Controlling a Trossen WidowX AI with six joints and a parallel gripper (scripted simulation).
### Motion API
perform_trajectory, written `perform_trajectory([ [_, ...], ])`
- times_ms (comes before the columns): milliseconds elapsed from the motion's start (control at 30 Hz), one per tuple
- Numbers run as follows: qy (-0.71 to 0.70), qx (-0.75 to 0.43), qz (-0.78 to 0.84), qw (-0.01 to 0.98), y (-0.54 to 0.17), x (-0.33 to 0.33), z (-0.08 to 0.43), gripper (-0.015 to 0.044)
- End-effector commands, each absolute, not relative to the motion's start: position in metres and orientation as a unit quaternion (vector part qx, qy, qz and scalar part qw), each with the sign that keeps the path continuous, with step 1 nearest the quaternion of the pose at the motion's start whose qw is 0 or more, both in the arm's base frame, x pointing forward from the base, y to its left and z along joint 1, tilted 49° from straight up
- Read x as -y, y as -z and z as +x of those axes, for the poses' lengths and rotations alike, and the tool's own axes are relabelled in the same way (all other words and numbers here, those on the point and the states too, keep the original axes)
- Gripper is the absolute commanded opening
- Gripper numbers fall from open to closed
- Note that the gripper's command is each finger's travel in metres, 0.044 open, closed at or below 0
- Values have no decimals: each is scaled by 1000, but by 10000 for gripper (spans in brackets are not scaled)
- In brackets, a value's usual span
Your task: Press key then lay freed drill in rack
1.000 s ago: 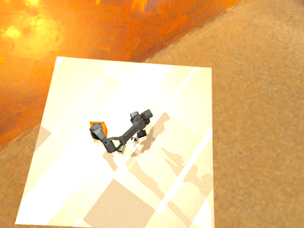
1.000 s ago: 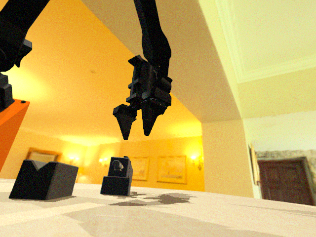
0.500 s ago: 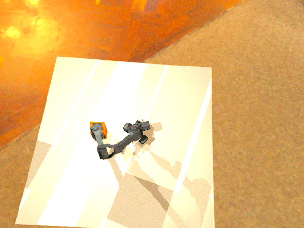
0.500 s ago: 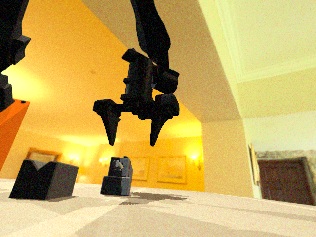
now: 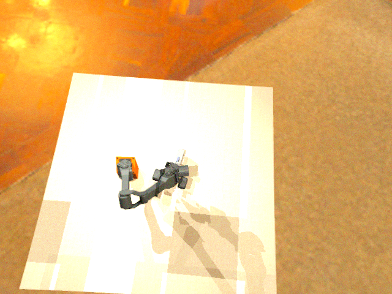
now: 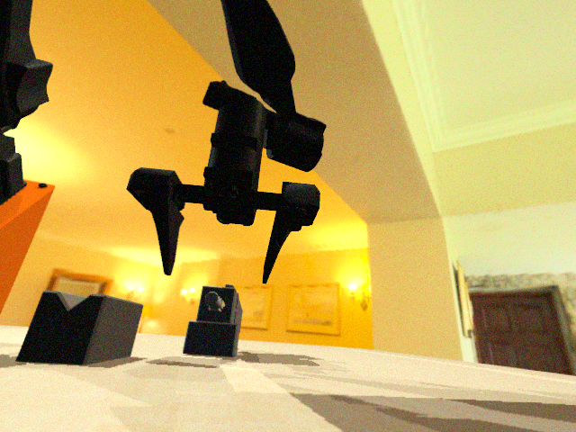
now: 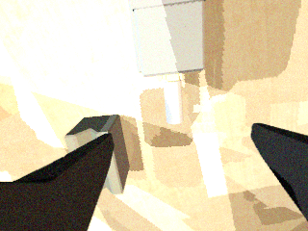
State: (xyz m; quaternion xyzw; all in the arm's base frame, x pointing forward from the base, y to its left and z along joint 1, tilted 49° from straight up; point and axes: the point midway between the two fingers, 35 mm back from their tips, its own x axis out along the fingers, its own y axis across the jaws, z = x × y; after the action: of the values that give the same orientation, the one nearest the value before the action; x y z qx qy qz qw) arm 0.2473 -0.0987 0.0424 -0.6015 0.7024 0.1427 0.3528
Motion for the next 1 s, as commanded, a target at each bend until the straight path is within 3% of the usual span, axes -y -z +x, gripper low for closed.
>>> perform_trajectory([
  [0, -147, -702, -606, 344, -43, 101, 245, 440],
  [967, -148, -702, -606, 344, -14, 120, 248, 440],
])
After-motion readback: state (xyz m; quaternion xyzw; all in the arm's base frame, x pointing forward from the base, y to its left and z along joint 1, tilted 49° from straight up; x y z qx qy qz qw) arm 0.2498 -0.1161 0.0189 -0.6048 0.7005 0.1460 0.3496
